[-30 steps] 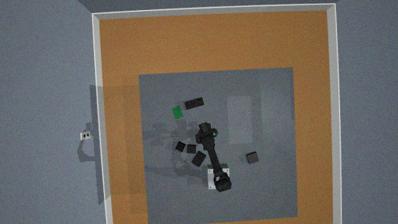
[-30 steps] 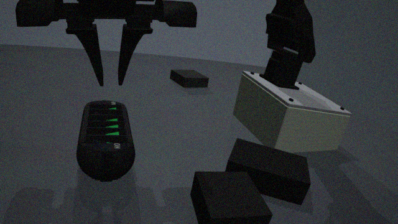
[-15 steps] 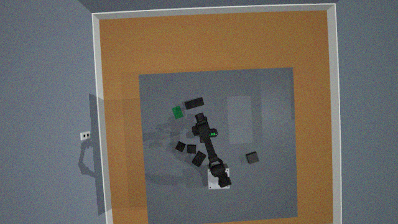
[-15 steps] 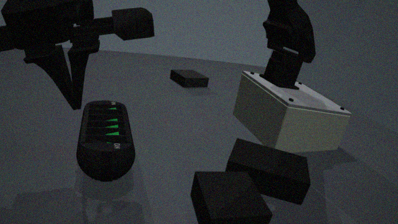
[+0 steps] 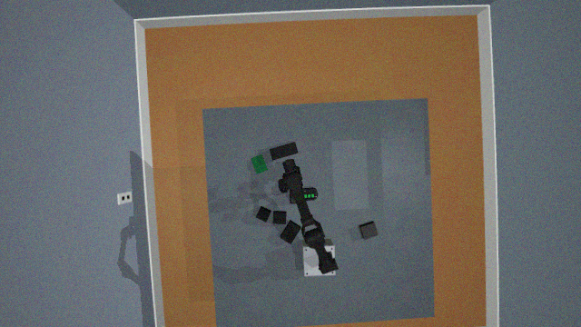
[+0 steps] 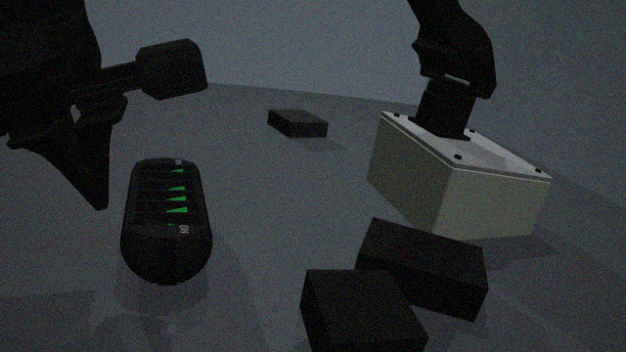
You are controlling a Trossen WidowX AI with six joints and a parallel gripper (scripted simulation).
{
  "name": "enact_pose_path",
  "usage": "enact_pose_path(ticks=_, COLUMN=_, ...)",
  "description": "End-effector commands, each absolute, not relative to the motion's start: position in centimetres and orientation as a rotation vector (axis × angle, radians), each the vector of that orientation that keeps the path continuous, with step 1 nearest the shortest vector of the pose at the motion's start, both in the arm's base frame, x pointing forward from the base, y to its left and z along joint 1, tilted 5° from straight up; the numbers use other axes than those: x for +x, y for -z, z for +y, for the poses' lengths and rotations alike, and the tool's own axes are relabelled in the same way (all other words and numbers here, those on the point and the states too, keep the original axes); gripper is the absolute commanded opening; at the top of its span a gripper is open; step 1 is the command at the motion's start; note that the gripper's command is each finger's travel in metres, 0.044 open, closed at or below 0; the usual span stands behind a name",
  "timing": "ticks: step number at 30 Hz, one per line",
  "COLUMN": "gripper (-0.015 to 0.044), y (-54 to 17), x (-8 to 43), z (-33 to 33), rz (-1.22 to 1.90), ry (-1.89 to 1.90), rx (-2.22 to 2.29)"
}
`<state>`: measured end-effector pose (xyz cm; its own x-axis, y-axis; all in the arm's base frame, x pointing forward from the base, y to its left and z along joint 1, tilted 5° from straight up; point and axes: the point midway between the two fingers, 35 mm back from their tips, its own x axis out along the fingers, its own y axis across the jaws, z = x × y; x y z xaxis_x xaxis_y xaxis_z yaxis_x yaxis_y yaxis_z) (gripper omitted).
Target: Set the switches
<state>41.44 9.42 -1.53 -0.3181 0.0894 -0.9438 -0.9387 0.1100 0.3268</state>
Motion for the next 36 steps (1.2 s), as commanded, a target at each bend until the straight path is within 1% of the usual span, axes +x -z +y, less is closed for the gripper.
enact_pose_path(ticks=1, gripper=0.0, y=2.4, x=41.7, z=9.6, rz=1.442, ry=-1.386, rx=-0.889)
enact_pose_path(ticks=26, gripper=0.0, y=6.4, x=41.6, z=9.8, rz=1.442, ry=-1.386, rx=-0.889)
enact_pose_path(ticks=36, gripper=0.0, y=6.5, x=41.5, z=9.9, rz=1.442, ry=-1.386, rx=-0.889)
